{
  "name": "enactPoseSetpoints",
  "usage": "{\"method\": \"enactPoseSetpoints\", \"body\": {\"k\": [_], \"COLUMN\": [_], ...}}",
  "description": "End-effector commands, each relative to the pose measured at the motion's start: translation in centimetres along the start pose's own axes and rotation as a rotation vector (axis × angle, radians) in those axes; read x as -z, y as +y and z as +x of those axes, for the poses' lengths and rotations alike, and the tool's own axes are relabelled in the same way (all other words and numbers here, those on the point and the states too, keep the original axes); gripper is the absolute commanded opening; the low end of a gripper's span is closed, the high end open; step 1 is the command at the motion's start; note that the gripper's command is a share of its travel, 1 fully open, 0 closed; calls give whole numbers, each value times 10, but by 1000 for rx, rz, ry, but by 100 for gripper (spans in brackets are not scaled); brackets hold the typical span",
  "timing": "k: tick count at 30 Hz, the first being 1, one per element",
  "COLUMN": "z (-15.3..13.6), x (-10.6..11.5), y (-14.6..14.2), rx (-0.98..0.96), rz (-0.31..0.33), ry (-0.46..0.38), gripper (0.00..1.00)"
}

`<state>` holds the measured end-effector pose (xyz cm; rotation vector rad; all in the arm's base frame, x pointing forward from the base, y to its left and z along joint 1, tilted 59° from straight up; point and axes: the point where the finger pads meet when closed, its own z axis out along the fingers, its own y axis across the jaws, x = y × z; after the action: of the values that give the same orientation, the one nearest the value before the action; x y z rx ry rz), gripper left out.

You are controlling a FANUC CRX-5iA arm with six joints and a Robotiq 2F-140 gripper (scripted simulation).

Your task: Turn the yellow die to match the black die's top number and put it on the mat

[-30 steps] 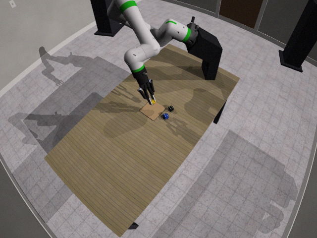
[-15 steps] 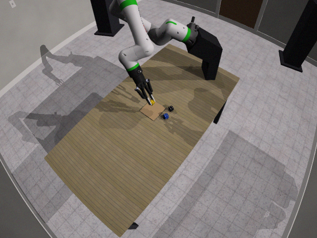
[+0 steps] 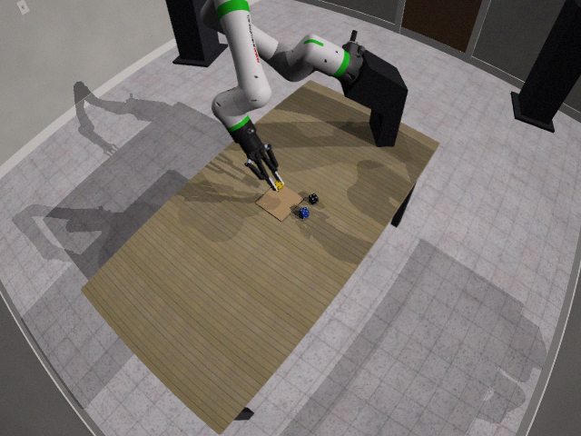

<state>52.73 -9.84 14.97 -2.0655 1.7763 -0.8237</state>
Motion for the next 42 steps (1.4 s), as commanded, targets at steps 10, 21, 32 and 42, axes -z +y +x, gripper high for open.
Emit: {"method": "enactPoseSetpoints", "body": {"k": [10, 21, 32, 42], "z": [-11, -11, -11, -9], "x": [2, 2, 2, 0], "y": [-7, -10, -10, -10], "rx": [15, 18, 18, 18], "rz": [18, 28, 28, 28], "ry": [-190, -207, -207, -207], "gripper": [16, 16, 16, 16]}}
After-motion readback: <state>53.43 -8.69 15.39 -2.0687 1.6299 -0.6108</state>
